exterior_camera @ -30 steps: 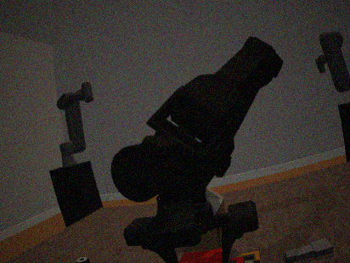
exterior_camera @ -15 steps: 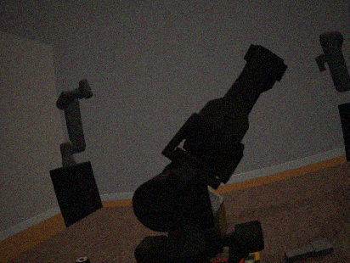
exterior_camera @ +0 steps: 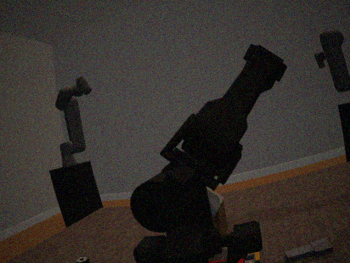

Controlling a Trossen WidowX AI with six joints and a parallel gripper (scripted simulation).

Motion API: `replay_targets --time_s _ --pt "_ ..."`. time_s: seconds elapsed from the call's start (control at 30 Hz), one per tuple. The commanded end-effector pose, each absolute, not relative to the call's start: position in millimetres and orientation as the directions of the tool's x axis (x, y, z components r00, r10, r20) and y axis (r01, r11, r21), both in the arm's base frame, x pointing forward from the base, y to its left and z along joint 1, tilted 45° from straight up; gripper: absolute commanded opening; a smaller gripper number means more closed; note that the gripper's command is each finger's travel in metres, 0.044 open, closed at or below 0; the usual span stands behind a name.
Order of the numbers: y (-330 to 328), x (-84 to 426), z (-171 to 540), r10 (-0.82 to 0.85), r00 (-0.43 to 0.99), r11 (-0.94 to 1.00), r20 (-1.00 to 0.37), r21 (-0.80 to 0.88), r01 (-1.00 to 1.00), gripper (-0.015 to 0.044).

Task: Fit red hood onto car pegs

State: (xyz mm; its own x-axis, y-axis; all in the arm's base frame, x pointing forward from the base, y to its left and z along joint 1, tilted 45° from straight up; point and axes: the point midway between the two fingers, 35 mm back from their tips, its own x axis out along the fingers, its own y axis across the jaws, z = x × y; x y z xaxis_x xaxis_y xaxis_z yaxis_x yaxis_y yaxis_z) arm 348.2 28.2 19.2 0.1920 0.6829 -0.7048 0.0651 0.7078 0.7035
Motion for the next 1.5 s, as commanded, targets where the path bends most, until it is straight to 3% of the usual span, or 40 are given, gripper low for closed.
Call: replay_targets --time_s 0.0,1.47 --pt "28.5 347.7 18.8 0.685 0.192 0.706 -0.703 0.705 0.065 0.0000" --pt "34.5 349.8 12.7 0.685 0.193 0.706 -0.703 0.705 0.064 0.0000"
